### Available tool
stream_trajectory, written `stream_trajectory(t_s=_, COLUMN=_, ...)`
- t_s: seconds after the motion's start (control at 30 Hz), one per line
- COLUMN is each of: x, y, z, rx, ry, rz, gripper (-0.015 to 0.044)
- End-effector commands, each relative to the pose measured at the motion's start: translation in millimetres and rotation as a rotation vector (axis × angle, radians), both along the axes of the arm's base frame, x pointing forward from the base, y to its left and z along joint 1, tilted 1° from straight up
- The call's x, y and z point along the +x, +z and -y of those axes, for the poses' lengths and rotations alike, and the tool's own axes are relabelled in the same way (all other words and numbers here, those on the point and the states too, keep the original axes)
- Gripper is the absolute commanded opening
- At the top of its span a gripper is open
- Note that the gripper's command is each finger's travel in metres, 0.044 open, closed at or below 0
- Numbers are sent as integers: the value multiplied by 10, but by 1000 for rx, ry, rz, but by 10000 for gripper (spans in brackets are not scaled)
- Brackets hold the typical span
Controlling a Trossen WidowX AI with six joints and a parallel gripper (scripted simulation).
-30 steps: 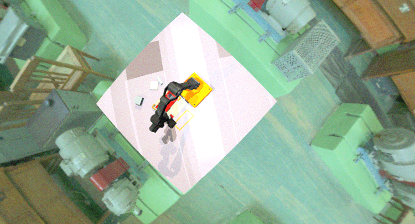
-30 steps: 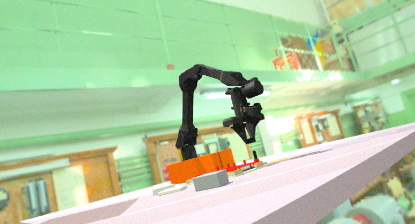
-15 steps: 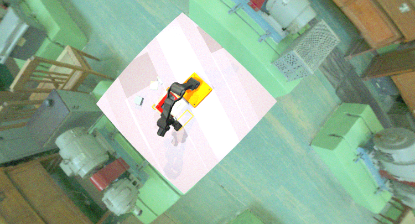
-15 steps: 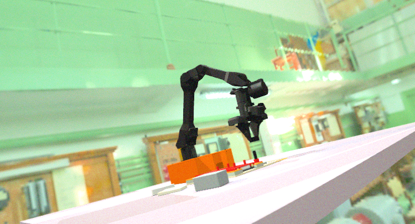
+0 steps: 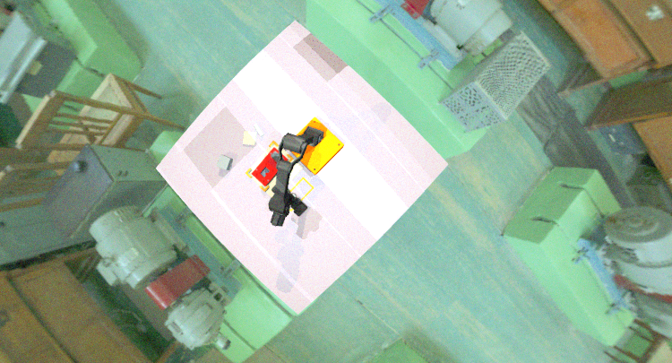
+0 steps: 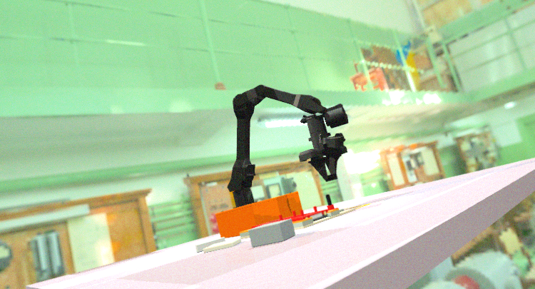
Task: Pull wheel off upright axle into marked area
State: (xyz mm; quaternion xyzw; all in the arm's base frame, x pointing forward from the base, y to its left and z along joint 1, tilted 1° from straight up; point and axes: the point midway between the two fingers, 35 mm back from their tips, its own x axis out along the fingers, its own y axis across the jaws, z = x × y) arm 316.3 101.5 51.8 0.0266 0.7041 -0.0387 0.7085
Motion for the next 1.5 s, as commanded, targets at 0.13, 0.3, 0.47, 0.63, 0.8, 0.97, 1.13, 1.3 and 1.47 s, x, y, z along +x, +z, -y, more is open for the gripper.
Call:
stream_trajectory(t_s=0.13, x=4, y=-139, z=-9, rx=6, ry=-12, rz=11, gripper=0)
stream_trajectory(t_s=0.3, x=27, y=-350, z=-14, rx=6, ry=-12, rz=11, gripper=0)
stream_trajectory(t_s=0.47, x=35, y=-695, z=-11, rx=6, ry=-12, rz=10, gripper=0)
stream_trajectory(t_s=0.63, x=11, y=-988, z=2, rx=6, ry=-12, rz=10, gripper=0)
stream_trajectory(t_s=0.8, x=-11, y=-967, z=13, rx=0, ry=-9, rz=-1, gripper=53)
stream_trajectory(t_s=0.97, x=-11, y=-967, z=13, rx=0, ry=-9, rz=-1, gripper=184)
stream_trajectory(t_s=1.13, x=-6, y=-902, z=10, rx=0, ry=-9, rz=1, gripper=300)
stream_trajectory(t_s=1.3, x=-8, y=-462, z=3, rx=5, ry=-12, rz=9, gripper=300)
stream_trajectory(t_s=1.47, x=-18, y=-453, z=10, rx=3, ry=-7, rz=8, gripper=326)
